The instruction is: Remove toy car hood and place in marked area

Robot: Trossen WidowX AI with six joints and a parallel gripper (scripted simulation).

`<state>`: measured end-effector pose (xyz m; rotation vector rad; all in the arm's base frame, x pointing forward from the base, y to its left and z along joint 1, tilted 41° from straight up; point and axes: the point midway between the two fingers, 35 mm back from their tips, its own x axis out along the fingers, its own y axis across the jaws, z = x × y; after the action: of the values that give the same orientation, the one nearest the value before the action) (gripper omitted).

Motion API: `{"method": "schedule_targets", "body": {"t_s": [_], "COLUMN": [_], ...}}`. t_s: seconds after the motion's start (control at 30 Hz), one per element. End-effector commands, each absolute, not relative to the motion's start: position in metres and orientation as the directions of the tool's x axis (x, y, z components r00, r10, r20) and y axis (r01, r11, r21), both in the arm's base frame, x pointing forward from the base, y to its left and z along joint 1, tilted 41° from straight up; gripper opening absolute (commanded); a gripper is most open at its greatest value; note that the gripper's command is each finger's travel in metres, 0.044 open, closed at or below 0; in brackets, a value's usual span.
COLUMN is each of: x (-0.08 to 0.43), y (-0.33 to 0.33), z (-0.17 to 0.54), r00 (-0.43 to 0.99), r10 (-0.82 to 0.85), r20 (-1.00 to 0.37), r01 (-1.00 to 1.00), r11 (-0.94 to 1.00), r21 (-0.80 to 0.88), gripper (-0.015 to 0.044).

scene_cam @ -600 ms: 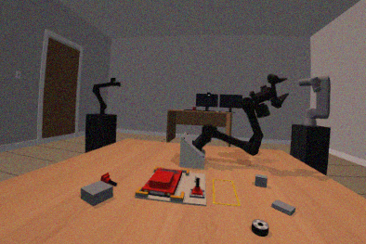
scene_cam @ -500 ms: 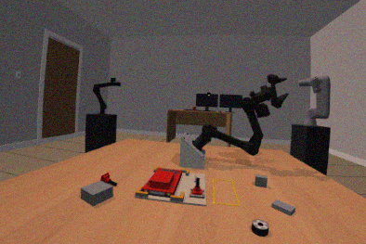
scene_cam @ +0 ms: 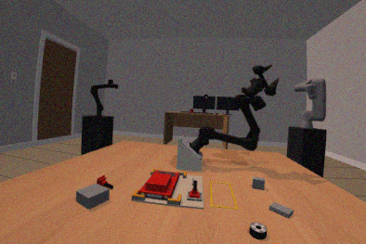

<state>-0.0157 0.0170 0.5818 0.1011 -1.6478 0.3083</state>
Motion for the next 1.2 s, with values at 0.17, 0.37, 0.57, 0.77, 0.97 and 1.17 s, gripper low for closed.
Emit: {"method": "schedule_targets", "body": {"t_s": [0.17,0.37,0.57,0.77,0.97,1.17], "x": [-0.004,0.011,0.034,0.062,0.094,0.129], "y": [-0.057,-0.113,-0.169,-0.221,-0.265,-0.303], "z": [0.589,0.585,0.575,0.556,0.528,0.494], "r00": [-0.057,0.002,0.087,0.183,0.285,0.389], "r10": [-0.106,-0.276,-0.436,-0.573,-0.68,-0.755], "r20": [0.993,0.961,0.896,0.799,0.676,0.527], "r01": [-0.176,-0.097,-0.019,0.068,0.164,0.277], "r11": [0.98,0.957,0.898,0.818,0.729,0.642], "r21": [0.094,0.275,0.439,0.571,0.665,0.715], "gripper": [0.044,0.044,0.044,0.044,0.044,0.044]}}
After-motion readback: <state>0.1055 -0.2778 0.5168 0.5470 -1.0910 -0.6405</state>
